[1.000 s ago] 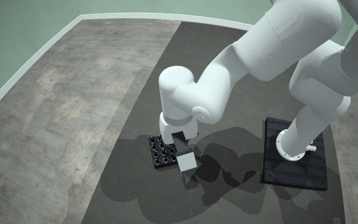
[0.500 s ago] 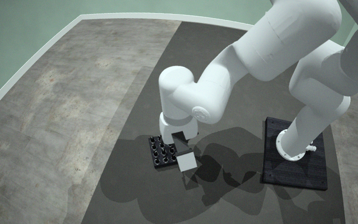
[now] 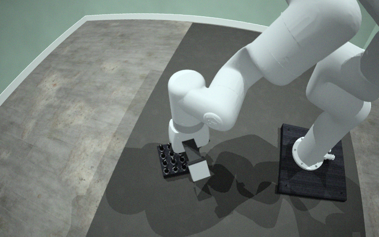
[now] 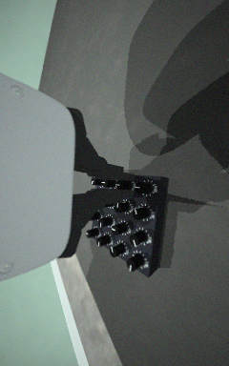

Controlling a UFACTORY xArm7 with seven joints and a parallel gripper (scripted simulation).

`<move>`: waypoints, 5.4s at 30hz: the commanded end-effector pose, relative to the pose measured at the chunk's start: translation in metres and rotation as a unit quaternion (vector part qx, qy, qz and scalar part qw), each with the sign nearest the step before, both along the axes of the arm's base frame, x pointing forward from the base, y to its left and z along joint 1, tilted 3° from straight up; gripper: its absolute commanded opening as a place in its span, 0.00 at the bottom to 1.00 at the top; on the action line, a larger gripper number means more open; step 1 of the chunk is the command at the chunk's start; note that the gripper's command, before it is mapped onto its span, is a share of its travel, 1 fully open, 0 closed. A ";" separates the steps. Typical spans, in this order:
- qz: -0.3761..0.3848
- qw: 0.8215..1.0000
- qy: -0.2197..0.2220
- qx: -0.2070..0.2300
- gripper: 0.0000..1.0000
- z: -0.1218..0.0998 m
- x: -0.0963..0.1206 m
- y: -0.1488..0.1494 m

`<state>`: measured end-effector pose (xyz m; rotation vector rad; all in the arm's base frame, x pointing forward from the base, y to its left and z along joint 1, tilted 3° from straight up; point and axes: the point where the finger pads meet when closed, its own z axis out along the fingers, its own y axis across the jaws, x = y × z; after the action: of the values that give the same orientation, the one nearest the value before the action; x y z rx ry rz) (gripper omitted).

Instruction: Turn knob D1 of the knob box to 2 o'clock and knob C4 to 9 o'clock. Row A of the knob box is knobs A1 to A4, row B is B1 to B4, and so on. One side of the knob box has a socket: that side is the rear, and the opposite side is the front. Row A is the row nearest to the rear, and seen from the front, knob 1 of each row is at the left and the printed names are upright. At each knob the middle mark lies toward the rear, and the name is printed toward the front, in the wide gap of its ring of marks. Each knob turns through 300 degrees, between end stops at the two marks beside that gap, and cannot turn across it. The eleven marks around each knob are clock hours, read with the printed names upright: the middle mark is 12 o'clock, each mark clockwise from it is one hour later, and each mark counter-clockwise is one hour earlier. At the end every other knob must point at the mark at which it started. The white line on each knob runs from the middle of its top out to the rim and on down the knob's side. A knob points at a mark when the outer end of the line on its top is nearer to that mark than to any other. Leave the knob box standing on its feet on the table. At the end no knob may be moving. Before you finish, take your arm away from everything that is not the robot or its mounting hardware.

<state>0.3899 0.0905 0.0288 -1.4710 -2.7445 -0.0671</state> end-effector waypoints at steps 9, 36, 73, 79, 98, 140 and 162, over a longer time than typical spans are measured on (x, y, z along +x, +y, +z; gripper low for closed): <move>0.055 0.998 -0.004 0.001 0.08 0.001 0.001 0.000; 0.308 0.951 -0.017 0.001 0.08 0.001 0.001 0.000; 0.626 0.779 -0.033 0.002 0.08 0.001 0.001 0.000; 0.648 0.761 -0.034 0.002 0.08 0.001 0.001 0.000; 0.663 0.747 -0.035 0.002 0.08 0.001 0.001 0.000; 0.663 0.747 -0.035 0.002 0.19 0.013 0.001 0.000; 0.663 0.747 -0.035 0.002 0.19 0.037 0.001 -0.002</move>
<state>0.3896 0.0886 0.0645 0.7318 -3.0618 -0.0798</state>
